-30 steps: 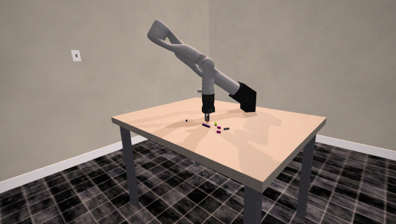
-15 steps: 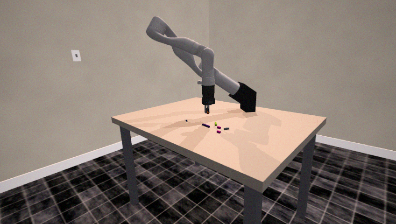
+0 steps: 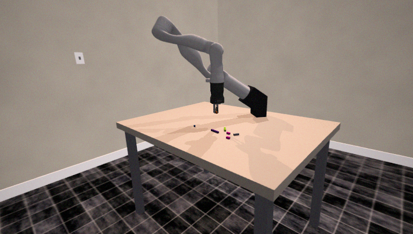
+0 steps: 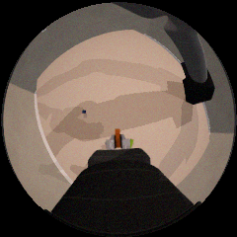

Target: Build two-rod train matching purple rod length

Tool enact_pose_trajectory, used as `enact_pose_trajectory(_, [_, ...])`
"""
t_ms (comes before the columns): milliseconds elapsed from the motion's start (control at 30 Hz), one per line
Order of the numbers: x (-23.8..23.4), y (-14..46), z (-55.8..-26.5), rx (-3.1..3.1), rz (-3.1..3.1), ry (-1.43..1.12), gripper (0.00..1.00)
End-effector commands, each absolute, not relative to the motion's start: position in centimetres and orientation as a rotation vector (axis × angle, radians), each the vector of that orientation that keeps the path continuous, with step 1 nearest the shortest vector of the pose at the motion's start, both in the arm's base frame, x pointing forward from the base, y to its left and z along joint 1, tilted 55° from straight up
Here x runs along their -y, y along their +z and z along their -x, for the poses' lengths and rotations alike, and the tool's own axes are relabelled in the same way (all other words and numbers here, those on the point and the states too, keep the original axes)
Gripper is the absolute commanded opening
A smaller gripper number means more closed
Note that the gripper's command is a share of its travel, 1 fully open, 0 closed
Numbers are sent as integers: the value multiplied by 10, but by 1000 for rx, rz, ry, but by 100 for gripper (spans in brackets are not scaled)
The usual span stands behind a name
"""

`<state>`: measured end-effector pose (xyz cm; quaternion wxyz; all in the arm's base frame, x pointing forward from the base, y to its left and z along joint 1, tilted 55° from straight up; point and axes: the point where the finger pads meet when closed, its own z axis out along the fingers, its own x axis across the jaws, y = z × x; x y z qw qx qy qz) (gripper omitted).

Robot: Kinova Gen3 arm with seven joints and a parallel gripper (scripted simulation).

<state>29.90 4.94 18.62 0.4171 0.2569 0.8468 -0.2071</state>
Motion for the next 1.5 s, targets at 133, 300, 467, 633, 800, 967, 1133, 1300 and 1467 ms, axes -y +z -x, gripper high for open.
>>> enact_pose_trajectory(133, [-53, 188, -298, -2129, -628, -521, 24])
enact_pose_trajectory(300, [-53, 188, -299, -2129, -627, -521, 24])
enact_pose_trajectory(467, [-58, 188, -302, -2146, -585, -542, 24])
enact_pose_trajectory(633, [-73, 187, -313, -2175, -507, -579, 24])
enact_pose_trajectory(800, [-87, 186, -323, -2200, -436, -613, 24])
enact_pose_trajectory(967, [-113, 183, -343, -2242, -292, -682, 24])
enact_pose_trajectory(1133, [-138, 180, -365, -2275, -149, -752, 24])
enact_pose_trajectory(1300, [-149, 179, -376, -2288, -77, -787, 24])
enact_pose_trajectory(1467, [-161, 177, -389, -2301, 1, -826, 24])
